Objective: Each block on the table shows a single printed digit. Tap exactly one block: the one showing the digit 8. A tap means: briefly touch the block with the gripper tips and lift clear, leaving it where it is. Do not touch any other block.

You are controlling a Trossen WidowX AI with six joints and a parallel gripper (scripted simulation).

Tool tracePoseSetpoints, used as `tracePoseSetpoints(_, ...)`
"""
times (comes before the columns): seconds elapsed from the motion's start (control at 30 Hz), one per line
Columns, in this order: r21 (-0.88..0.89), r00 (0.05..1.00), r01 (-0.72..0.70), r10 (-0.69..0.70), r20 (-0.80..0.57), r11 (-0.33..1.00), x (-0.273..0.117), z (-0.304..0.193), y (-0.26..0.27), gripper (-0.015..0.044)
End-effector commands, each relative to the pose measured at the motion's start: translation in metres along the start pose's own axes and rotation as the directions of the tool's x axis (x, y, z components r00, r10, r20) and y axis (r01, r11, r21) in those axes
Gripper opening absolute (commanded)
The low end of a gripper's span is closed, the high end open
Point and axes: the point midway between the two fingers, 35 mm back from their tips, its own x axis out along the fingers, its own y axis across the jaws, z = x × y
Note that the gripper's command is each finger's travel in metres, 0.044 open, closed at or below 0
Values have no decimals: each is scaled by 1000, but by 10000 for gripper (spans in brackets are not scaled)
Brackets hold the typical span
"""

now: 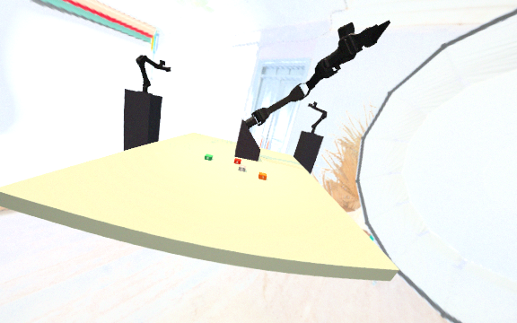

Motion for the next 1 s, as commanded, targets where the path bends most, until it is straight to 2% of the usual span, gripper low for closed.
tracePoseSetpoints(0.0, -164, 982, 186, -189, -1, 969, 6, 16, -74, 400)
tracePoseSetpoints(0.23, -392, 887, 421, -461, -9, 818, -7, 39, -184, 400)
tracePoseSetpoints(0.47, -584, 713, 553, -700, -37, 594, -46, 61, -288, 400)
tracePoseSetpoints(0.73, -756, 432, 546, -895, -114, 360, -121, 78, -393, 400)
tracePoseSetpoints(0.97, -859, 141, 431, -961, -240, 277, -212, 80, -465, 400)
